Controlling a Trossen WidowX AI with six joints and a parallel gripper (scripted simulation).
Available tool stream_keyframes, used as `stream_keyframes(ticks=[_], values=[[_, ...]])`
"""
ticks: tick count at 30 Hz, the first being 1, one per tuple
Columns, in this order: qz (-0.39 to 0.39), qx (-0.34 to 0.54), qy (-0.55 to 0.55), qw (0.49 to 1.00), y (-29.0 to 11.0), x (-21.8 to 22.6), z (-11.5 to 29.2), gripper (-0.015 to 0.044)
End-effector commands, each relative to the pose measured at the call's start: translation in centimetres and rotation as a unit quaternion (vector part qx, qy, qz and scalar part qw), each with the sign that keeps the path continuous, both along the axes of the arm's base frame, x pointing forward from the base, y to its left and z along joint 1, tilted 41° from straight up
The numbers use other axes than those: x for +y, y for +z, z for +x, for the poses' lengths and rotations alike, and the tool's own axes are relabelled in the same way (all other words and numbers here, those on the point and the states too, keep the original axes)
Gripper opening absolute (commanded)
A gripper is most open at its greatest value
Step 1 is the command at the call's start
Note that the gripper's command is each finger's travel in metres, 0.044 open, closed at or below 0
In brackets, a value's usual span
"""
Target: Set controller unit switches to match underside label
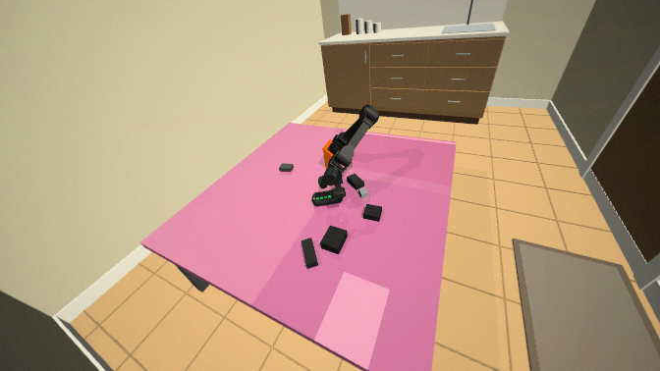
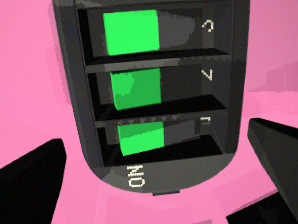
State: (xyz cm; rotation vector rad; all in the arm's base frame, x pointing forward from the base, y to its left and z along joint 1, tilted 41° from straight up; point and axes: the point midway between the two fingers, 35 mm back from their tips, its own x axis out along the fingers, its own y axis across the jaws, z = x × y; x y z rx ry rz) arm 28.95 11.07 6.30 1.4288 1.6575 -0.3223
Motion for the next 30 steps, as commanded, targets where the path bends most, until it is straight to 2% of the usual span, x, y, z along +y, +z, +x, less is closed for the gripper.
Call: stream_keyframes(ticks=[1, 15, 24, 30], values=[[-0.001, 0.001, -0.002, 1.0, -0.24, 0.05, -0.01, 0.0335], [-0.001, 0.001, -0.002, 1.0, -0.24, 0.05, -0.01, 0.0242], [-0.001, 0.001, -0.002, 1.0, -0.07, 0.19, 0.42, 0.0005], [-0.001, 0.001, -0.002, 1.0, 0.13, 0.36, 0.94, 0.0]])
